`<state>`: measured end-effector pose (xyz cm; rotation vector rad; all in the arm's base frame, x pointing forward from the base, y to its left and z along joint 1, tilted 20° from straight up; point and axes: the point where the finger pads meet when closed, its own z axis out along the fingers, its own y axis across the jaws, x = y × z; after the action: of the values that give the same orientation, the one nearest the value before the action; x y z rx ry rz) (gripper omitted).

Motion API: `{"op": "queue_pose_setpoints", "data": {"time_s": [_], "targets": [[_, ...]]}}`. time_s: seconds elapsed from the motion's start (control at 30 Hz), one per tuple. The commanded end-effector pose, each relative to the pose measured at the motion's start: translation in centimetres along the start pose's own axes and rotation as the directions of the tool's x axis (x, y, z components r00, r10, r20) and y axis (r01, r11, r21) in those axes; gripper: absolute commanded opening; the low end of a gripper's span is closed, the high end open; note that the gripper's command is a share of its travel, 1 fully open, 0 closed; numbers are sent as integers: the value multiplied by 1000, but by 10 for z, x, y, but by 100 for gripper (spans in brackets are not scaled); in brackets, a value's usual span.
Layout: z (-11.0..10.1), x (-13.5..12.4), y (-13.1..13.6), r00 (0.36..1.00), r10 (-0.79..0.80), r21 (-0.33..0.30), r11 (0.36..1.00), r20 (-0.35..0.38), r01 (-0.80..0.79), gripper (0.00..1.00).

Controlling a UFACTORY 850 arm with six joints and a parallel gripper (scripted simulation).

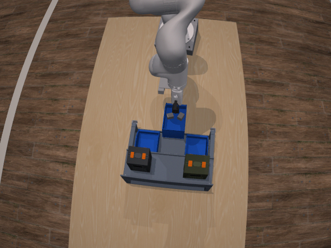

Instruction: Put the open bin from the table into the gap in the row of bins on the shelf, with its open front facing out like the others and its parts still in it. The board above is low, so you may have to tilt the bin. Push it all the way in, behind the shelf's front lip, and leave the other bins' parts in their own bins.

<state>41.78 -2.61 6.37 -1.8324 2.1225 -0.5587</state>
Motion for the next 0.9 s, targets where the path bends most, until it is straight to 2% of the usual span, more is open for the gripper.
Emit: {"op": "queue_pose_setpoints", "data": {"time_s": [0.0,0.87], "targets": [[0,0,0,1000,0,1,1000,0,0,100],[3,0,0,1000,0,1,1000,0,0,100]]}}
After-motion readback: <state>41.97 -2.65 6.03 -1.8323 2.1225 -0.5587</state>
